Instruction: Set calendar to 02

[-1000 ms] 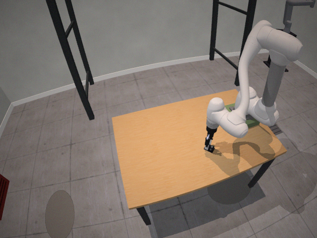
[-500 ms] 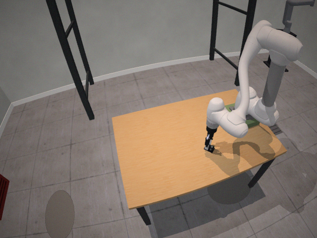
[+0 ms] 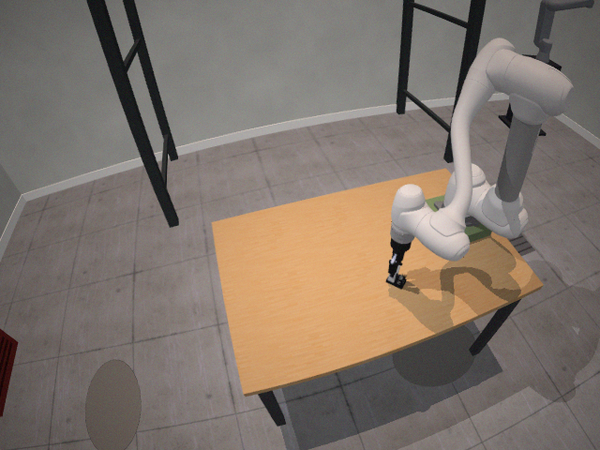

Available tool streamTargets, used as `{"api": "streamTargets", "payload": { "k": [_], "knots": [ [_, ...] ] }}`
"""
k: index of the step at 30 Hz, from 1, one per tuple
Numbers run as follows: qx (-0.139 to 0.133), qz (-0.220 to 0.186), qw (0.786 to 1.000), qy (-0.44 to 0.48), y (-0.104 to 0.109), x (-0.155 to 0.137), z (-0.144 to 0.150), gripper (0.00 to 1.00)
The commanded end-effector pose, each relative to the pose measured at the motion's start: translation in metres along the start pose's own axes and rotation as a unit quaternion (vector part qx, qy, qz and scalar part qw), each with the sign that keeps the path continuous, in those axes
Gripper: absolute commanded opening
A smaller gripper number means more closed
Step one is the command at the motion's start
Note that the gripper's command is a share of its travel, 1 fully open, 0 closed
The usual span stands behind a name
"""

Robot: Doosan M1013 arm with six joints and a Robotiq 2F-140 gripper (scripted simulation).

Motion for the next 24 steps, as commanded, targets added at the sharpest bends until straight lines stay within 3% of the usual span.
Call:
{"api": "streamTargets", "payload": {
  "k": [1, 24],
  "knots": [
    [0.000, 0.000, 1.000, 0.000, 0.0000, 0.0000, 0.0000, 0.24],
    [0.000, 0.000, 1.000, 0.000, 0.0031, 0.0000, 0.0000, 0.24]
  ]
}}
Point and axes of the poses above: the point where the finger pads meet when closed, its own y axis back along the fingers, its own z axis across the jaws, x = y × z, the point moved 5 cm from there along y, back along the fingers, and after that the axes turned 5 degrees about -y, right-handed, at the moved point
